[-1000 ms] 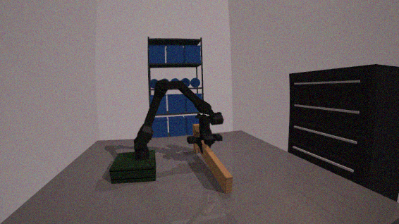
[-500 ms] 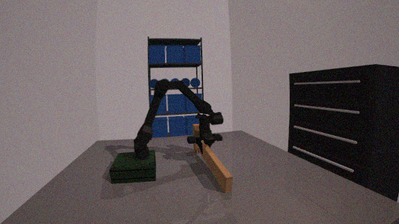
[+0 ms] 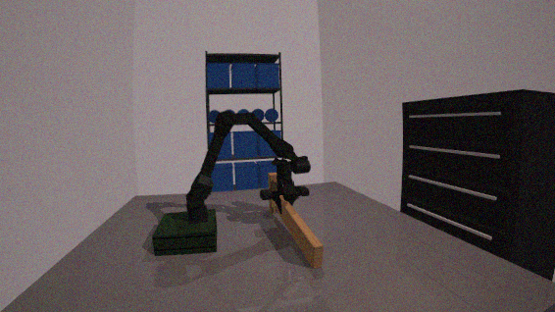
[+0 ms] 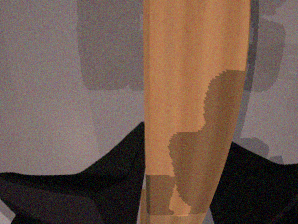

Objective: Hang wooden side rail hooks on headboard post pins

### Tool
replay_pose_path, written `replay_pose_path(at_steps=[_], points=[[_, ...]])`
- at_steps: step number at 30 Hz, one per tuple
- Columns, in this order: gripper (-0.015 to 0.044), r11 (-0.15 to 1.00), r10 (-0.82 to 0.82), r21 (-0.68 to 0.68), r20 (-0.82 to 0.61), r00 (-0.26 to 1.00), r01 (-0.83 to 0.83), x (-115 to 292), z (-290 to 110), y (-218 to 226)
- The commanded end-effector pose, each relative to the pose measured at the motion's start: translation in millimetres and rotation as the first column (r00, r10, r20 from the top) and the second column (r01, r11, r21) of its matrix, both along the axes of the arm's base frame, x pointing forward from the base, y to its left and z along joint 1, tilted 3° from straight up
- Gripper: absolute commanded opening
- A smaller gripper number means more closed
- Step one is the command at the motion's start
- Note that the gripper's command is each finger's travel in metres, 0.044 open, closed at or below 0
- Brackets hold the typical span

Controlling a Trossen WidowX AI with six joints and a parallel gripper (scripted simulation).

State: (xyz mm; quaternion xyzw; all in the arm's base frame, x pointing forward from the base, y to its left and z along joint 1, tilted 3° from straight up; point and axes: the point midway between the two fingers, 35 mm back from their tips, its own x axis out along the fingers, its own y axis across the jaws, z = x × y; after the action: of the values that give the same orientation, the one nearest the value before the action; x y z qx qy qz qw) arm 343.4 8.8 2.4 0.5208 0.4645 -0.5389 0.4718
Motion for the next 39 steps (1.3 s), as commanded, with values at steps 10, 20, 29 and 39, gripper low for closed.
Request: replay_pose_path(at_steps=[10, 20, 29, 39], points=[[0.0, 1.0, -0.004, 0.003, 0.003, 1.0, 0.004, 1.1, 0.8, 2.0], [0.0, 1.0, -0.004, 0.003, 0.003, 1.0, 0.004, 1.5, 1.9, 3.0], [0.0, 1.0, -0.004, 0.003, 0.004, 1.0, 0.004, 2.6, 2.2, 3.9], [0.0, 1.0, -0.004, 0.003, 0.003, 1.0, 0.004, 1.8, 1.3, 5.2]])
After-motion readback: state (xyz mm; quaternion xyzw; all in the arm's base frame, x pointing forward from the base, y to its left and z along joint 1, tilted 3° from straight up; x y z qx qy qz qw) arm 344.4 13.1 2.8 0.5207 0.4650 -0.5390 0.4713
